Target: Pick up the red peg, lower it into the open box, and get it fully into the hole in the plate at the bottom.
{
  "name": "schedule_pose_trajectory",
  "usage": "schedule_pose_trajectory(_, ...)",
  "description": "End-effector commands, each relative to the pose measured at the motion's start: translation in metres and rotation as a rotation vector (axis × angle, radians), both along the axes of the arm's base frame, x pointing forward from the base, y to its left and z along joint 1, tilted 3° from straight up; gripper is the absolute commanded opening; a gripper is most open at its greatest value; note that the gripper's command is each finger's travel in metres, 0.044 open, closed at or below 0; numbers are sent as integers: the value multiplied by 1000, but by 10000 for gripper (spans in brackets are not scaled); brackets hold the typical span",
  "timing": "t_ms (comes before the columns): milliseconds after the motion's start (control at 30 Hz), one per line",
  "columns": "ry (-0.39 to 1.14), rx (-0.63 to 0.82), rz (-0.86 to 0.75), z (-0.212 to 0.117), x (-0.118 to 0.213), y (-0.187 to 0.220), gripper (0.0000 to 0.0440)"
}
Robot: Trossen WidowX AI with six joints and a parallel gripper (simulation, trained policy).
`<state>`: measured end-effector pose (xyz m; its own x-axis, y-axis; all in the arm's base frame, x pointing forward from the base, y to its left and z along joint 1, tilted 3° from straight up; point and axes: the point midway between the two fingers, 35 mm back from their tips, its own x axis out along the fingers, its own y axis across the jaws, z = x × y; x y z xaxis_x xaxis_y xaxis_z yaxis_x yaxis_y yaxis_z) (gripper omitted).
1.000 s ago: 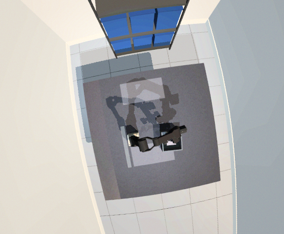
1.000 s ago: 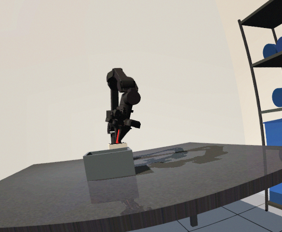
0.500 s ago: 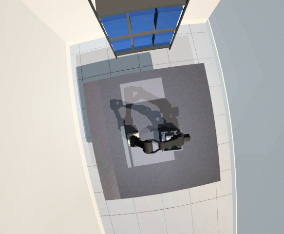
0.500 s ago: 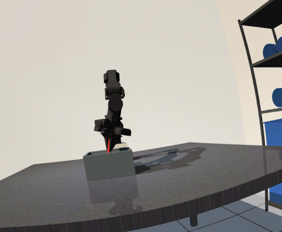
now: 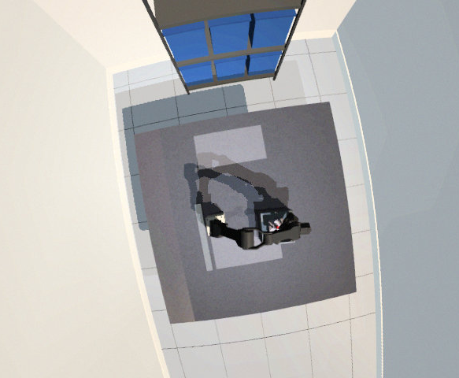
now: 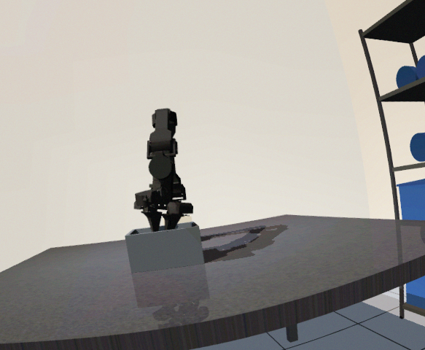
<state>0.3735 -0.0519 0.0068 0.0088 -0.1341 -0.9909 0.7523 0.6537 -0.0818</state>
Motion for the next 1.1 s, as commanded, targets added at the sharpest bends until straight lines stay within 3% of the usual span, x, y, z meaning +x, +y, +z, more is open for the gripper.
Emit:
schedule_pose_trajectory(0,-3,22,2,2,9,-2,293)
schedule_pose_trajectory(233,-34,81,9,10,38,-4,440)
schedule_pose_trajectory(533,-152,148,43,30,83,2,440)
schedule_pose_trajectory(1067,-156,149,44,30,85,3,440)
